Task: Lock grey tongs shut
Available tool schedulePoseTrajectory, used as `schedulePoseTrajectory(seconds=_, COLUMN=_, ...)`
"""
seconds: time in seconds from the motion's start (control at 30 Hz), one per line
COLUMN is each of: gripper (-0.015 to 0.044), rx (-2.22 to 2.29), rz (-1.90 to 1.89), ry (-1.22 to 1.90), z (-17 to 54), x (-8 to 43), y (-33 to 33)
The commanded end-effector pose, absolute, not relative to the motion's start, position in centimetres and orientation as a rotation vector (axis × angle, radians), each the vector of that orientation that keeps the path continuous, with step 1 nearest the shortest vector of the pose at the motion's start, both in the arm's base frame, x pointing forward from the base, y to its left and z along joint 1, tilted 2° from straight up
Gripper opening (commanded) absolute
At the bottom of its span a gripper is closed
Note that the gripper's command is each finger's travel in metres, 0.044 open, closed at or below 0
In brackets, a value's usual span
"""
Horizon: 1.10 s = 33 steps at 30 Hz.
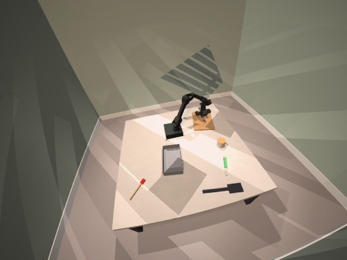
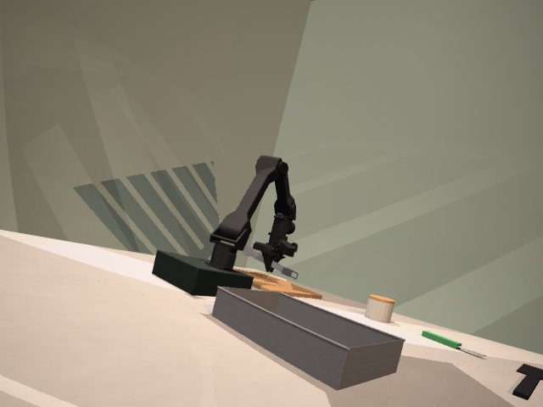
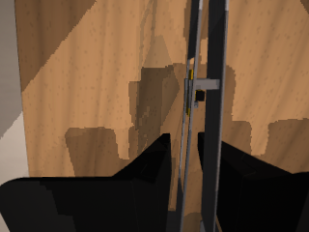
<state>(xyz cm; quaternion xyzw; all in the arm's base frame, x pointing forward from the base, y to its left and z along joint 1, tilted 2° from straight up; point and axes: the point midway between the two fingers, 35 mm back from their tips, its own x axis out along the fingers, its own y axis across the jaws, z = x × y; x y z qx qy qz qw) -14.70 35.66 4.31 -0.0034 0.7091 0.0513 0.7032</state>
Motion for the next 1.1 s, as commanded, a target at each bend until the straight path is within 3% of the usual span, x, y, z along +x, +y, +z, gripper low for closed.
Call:
schedulePoseTrajectory(seconds=0.0, gripper=0.0165, rx=-0.007, rz=0.115, ry=1.577, z=4.3, x=-14.7, y=35.7)
schedulePoseTrajectory(seconds=0.37, gripper=0.0440, rx=-0.007, rz=0.115, ry=1.577, z=4.3, x=-14.7, y=35.7)
schedulePoseTrajectory(seconds=0.6, gripper=0.0440, rx=-0.002, rz=0.114, ry=1.581, z=6.1, x=-10.6, y=35.7)
schedulePoseTrajectory(seconds=0.87, gripper=0.0440, rx=-0.008, rz=0.113, ry=1.561, z=10.2, x=0.1, y=32.9)
schedulePoseTrajectory(seconds=1.07, gripper=0.0440, rx=-0.008, rz=0.113, ry=1.560, z=10.3, x=0.4, y=32.7)
